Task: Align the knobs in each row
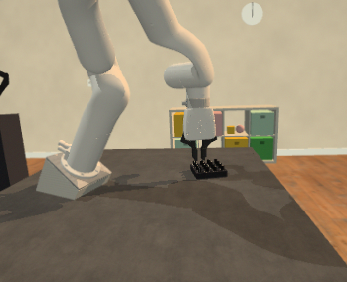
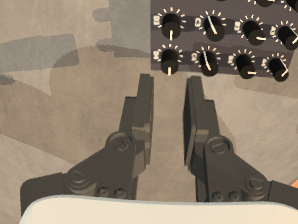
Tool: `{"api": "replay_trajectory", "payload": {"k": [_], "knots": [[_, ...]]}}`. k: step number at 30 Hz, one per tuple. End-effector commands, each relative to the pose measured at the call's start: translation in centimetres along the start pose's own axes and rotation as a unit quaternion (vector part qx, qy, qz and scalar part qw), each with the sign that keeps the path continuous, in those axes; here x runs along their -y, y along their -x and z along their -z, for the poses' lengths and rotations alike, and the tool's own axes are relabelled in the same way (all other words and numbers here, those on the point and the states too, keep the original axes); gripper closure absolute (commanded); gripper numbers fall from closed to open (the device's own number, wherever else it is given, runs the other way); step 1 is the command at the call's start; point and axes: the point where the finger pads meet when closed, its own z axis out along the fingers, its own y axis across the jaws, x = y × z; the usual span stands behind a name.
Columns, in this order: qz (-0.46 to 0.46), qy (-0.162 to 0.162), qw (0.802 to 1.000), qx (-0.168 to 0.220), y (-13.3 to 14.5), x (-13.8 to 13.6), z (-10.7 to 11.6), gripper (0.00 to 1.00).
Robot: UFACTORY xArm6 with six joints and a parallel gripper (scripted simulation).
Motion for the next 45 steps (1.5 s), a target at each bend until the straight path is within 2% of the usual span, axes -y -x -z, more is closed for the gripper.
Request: {"api": "replay_trajectory", "payload": {"k": [1,3,4,9,13,24,26,31,35,45], "knots": [[0.000,0.001,1.000,-0.001,0.0,-0.1,0.1,0.81],[0.000,0.001,1.000,-0.001,0.0,-0.1,0.1,0.81],[0.000,0.001,1.000,-0.001,0.0,-0.1,0.1,0.00],[0.000,0.002,1.000,-0.001,0.0,-0.1,0.3,0.00],[0.000,0.001,1.000,-0.001,0.0,-0.1,1.4,0.00],[-0.001,0.001,1.000,-0.001,0.0,-0.1,8.3,0.00],[-0.001,0.001,1.000,-0.001,0.0,-0.1,8.3,0.00],[-0.001,0.001,1.000,-0.001,0.0,-0.1,10.8,0.00],[-0.001,0.001,1.000,-0.001,0.0,-0.1,11.4,0.00],[-0.001,0.001,1.000,-0.001,0.0,-0.1,11.5,0.00]]}}
